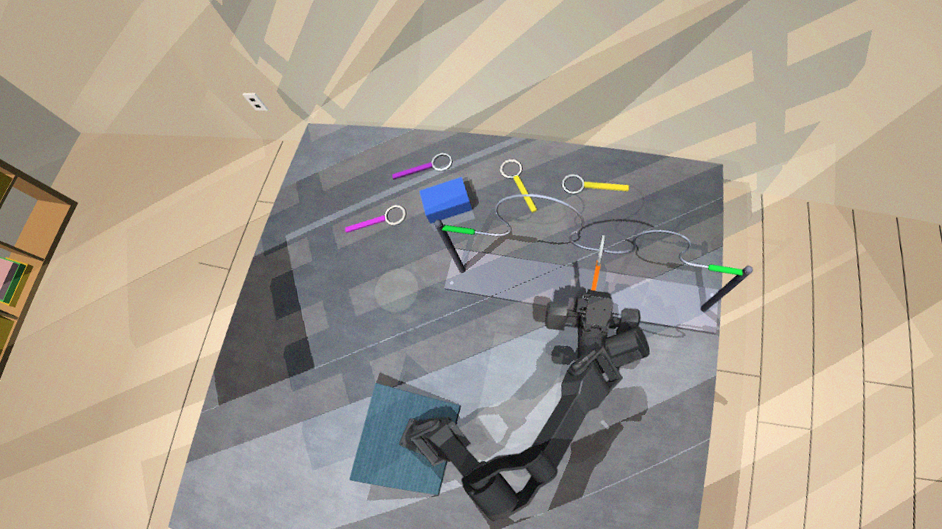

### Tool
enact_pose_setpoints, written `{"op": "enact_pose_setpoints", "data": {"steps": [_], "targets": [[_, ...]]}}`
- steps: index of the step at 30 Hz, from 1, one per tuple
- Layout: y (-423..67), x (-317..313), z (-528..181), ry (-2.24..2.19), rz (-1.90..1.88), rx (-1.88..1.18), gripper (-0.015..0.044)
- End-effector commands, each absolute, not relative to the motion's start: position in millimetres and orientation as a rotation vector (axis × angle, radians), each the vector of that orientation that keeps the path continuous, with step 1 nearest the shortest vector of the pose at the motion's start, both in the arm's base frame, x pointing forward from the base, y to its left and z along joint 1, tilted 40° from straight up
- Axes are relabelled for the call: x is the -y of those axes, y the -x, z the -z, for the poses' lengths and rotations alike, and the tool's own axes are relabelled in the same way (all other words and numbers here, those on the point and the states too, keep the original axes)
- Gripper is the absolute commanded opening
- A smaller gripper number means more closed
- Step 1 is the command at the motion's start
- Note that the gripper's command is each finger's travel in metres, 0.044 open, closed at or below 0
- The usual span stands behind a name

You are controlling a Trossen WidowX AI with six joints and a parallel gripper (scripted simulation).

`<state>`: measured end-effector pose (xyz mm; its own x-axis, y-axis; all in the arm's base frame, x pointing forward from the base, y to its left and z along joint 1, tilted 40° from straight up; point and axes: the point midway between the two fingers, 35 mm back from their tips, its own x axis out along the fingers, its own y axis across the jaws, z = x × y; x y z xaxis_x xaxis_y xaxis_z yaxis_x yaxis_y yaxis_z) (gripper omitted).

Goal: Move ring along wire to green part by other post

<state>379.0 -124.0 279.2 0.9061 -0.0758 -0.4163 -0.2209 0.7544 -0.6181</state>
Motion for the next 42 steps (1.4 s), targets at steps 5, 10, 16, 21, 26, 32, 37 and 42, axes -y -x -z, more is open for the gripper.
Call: {"op": "enact_pose_setpoints", "data": {"steps": [5,10,16,21,26,32,37,42], "targets": [[-378,113,-270,0.682,-0.104,-0.441,-0.0150],[-377,107,-265,0.650,-0.117,-0.444,-0.0150],[-375,97,-256,0.591,-0.137,-0.450,-0.0150],[-373,86,-249,0.520,-0.159,-0.456,-0.0150],[-371,73,-241,0.431,-0.186,-0.462,-0.0150],[-368,57,-234,0.321,-0.217,-0.469,-0.0150],[-365,40,-229,0.206,-0.249,-0.475,-0.0150],[-362,22,-226,0.086,-0.282,-0.481,-0.0150]]}}
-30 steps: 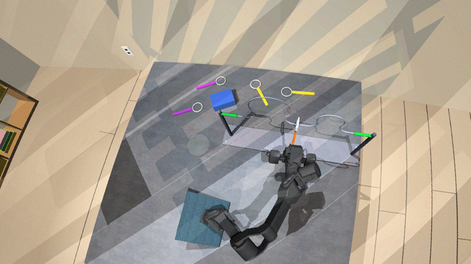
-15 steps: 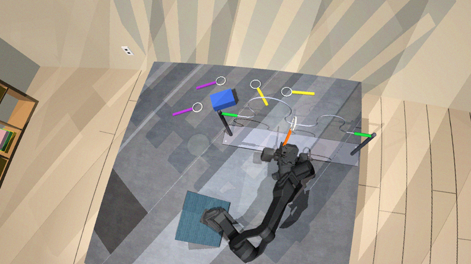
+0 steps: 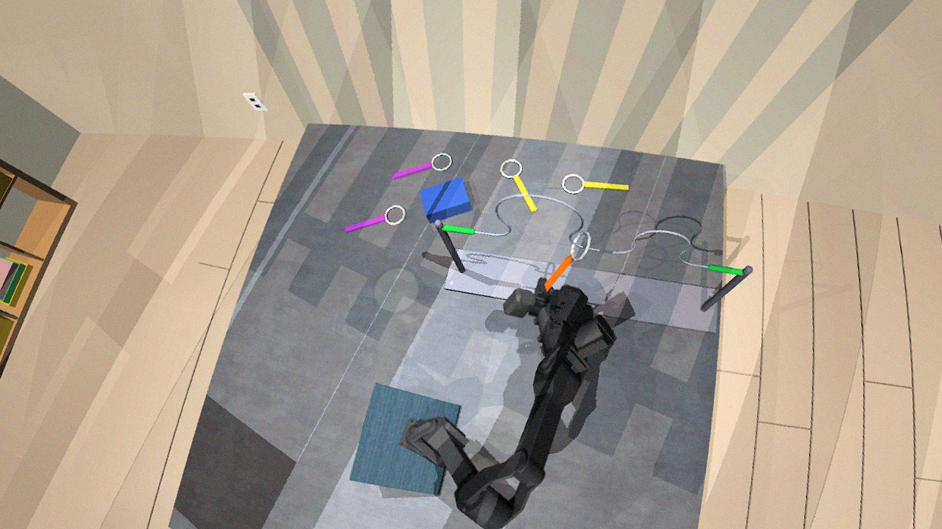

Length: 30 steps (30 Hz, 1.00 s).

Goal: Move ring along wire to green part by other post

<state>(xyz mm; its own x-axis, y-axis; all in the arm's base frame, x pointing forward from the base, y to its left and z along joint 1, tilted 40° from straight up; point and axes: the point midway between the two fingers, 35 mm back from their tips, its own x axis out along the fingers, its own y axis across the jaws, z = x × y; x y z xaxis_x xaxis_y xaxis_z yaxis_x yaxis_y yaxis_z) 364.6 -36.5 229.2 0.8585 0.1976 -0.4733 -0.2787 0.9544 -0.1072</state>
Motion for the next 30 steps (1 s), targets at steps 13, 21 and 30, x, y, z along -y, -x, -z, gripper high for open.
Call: {"op": "enact_pose_setpoints", "data": {"steps": [13,21,30], "targets": [[-353,-27,-230,-0.236,-0.364,-0.488,-0.0150],[-348,-55,-240,-0.435,-0.412,-0.489,-0.0150],[-342,-83,-258,-0.659,-0.463,-0.486,-0.0150]]}}
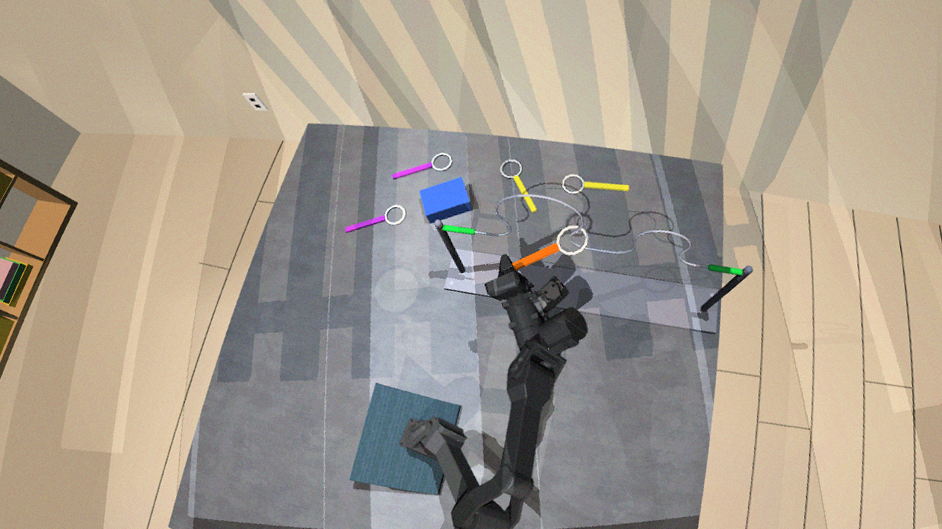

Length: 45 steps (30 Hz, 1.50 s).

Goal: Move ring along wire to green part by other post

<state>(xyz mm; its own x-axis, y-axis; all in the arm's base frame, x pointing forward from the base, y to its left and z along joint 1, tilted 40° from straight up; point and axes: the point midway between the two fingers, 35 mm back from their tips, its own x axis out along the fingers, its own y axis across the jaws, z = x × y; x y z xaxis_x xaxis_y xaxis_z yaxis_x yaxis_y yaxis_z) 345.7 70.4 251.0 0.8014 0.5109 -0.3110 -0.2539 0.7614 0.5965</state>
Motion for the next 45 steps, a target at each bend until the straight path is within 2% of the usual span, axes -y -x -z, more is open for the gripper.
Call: {"op": "enact_pose_setpoints", "data": {"steps": [1,27,45], "targets": [[-342,-86,-261,-0.683,-0.468,-0.485,-0.0150],[-333,-133,-331,-1.211,-0.577,-0.461,-0.0150],[-332,-136,-347,-1.234,-0.582,-0.461,-0.0150]]}}
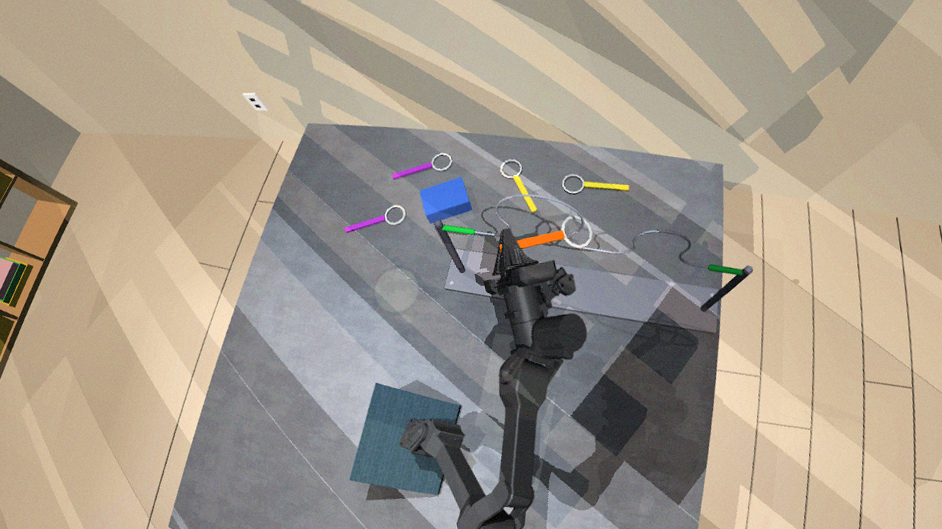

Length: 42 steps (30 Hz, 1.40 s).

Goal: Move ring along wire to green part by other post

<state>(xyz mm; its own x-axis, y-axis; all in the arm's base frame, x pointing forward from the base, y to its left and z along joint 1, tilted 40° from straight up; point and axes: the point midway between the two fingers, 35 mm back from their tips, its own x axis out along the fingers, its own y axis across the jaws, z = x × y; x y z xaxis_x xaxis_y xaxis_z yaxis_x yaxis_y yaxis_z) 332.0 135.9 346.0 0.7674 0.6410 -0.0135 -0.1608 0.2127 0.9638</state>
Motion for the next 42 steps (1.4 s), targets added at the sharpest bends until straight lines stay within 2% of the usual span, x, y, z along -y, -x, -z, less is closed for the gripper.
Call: {"op": "enact_pose_setpoints", "data": {"steps": [1,42], "targets": [[-332,-136,-347,-1.230,-0.582,-0.461,-0.0150],[-334,-126,-335,-0.703,-0.478,-0.497,-0.0150]]}}
